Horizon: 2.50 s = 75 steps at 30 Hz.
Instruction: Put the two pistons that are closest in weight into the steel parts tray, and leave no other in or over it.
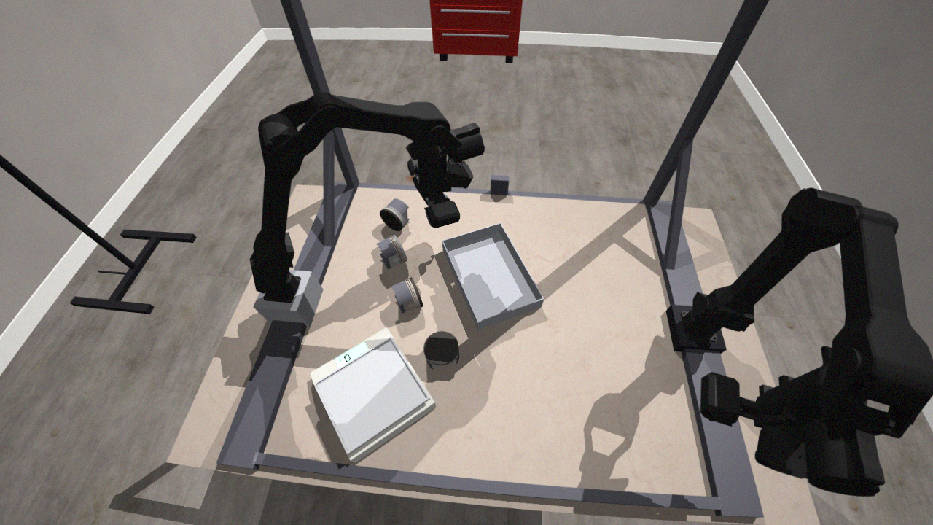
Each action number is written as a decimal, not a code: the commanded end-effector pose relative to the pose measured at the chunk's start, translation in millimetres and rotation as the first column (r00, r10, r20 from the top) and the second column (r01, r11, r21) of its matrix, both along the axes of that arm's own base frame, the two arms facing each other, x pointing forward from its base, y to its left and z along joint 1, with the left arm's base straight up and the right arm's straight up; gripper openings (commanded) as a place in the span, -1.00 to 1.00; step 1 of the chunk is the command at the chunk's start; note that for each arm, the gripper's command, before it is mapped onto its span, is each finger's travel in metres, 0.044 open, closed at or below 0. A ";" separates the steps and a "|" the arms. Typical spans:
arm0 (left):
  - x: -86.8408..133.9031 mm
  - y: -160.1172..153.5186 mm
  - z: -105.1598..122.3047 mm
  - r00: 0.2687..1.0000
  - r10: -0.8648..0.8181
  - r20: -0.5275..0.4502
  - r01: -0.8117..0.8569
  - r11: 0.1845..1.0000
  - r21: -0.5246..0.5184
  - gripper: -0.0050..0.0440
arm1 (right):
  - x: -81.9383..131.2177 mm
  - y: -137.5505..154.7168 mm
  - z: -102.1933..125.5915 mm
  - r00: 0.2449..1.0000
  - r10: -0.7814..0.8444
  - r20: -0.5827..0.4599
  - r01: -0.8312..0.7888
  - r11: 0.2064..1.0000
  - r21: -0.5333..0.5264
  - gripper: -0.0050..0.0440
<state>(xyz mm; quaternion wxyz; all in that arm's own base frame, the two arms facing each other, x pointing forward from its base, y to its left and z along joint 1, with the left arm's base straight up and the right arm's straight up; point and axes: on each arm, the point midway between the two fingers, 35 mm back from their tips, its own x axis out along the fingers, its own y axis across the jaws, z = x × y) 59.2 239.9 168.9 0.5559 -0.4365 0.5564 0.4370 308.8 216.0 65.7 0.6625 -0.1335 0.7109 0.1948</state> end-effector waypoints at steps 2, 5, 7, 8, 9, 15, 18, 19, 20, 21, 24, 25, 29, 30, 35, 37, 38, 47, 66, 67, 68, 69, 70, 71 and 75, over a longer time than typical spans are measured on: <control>0.8 3.8 4.7 1.000 -0.002 0.005 0.002 1.000 0.017 0.84 | -2.1 -23.0 22.0 0.989 -0.140 0.056 0.138 0.990 0.025 -0.15; 0.8 3.8 4.7 1.000 -0.002 0.005 0.002 1.000 0.017 0.84 | -5.3 -37.6 23.1 0.974 -0.218 0.056 0.217 0.976 0.018 -0.15; 0.8 3.8 4.7 1.000 -0.002 0.005 0.002 1.000 0.017 0.84 | -7.3 -47.3 23.9 0.962 -0.269 0.056 0.269 0.963 0.014 -0.15; 0.8 3.8 4.7 1.000 -0.002 0.005 0.002 1.000 0.017 0.84 | -8.4 -52.2 24.3 0.954 -0.294 0.056 0.294 0.956 0.011 -0.15; 0.8 3.8 4.7 1.000 -0.002 0.005 0.002 1.000 0.017 0.84 | -9.4 -57.1 24.7 0.946 -0.319 0.056 0.319 0.948 0.009 -0.15; 0.8 3.8 4.7 1.000 -0.002 0.005 0.002 1.000 0.017 0.84 | -13.6 -76.6 26.3 0.907 -0.418 0.058 0.418 0.908 0.001 -0.15; 0.8 3.8 4.7 1.000 -0.002 0.005 0.002 1.000 0.017 0.84 | -16.8 -91.2 27.5 0.871 -0.488 0.060 0.489 0.872 -0.006 -0.15; 0.8 3.8 4.7 1.000 -0.002 0.005 0.002 1.000 0.017 0.84 | -17.9 -96.1 28.0 0.857 -0.511 0.061 0.512 0.859 -0.008 -0.15; 0.8 3.8 4.7 1.000 -0.002 0.005 0.002 1.000 0.017 0.84 | -19.1 -101.0 28.4 0.844 -0.534 0.061 0.535 0.845 -0.011 -0.15; 0.8 3.8 4.7 1.000 -0.002 0.005 0.002 1.000 0.017 0.84 | -20.3 -105.9 28.8 0.829 -0.556 0.062 0.557 0.830 -0.013 -0.15; 0.8 3.8 4.7 1.000 -0.002 0.005 0.002 1.000 0.017 0.84 | -23.9 -120.6 30.2 0.782 -0.620 0.064 0.622 0.783 -0.021 -0.15; 0.8 3.8 4.7 1.000 -0.002 0.005 0.002 1.000 0.017 0.84 | -25.1 -125.5 30.6 0.766 -0.640 0.064 0.642 0.766 -0.023 -0.15; 0.8 3.8 4.7 1.000 -0.002 0.005 0.002 1.000 0.017 0.84 | -27.1 -135.2 31.6 0.731 -0.680 0.067 0.682 0.731 -0.027 -0.15; 0.8 3.8 4.7 1.000 -0.002 0.005 0.002 1.000 0.017 0.84 | -28.3 -140.1 32.0 0.712 -0.699 0.069 0.701 0.712 -0.029 -0.15; 0.8 3.8 4.7 1.000 -0.002 0.005 0.002 1.000 0.017 0.84 | -33.6 -164.3 34.4 0.613 -0.786 0.076 0.790 0.613 -0.037 -0.15; 0.8 3.8 4.7 1.000 -0.002 0.005 0.002 1.000 0.017 0.84 | -35.7 -174.0 35.4 0.571 -0.817 0.080 0.821 0.570 -0.040 -0.15; 0.8 3.8 4.7 1.000 -0.002 0.005 0.002 1.000 0.017 0.84 | -36.7 -178.9 35.9 0.549 -0.832 0.082 0.836 0.547 -0.042 -0.15; 0.8 3.8 4.7 1.000 -0.002 0.005 0.002 1.000 0.017 0.84 | -42.4 -212.6 41.3 0.408 -0.908 0.095 0.913 0.405 -0.043 -0.15; 0.8 3.8 4.7 1.000 -0.002 0.005 0.002 1.000 0.017 0.84 | -56.0 -295.6 52.4 0.415 -0.905 0.099 0.910 0.413 -0.040 -0.15; 0.8 3.8 4.7 1.000 -0.002 0.005 0.002 1.000 0.017 0.84 | -57.0 -300.5 51.5 0.415 -0.905 0.095 0.910 0.413 -0.045 -0.15; 0.8 3.8 4.7 1.000 -0.002 0.005 0.002 1.000 0.017 0.84 | -58.1 -305.7 51.3 0.415 -0.905 0.094 0.910 0.413 -0.048 -0.15; 0.8 3.8 4.7 1.000 -0.002 0.005 0.002 1.000 0.017 0.84 | -59.2 -310.8 51.9 0.415 -0.905 0.096 0.910 0.412 -0.050 -0.15; 0.8 3.8 4.7 1.000 -0.002 0.005 0.002 1.000 0.017 0.84 | -60.3 -315.7 52.5 0.415 -0.905 0.096 0.910 0.412 -0.050 -0.15; 0.8 3.8 4.7 1.000 -0.002 0.005 0.002 1.000 0.017 0.84 | -61.4 -320.7 53.1 0.415 -0.905 0.096 0.910 0.412 -0.050 -0.15; 0.8 3.8 4.7 1.000 -0.002 0.005 0.002 1.000 0.017 0.84 | -65.7 -340.4 55.5 0.415 -0.904 0.097 0.910 0.412 -0.051 -0.15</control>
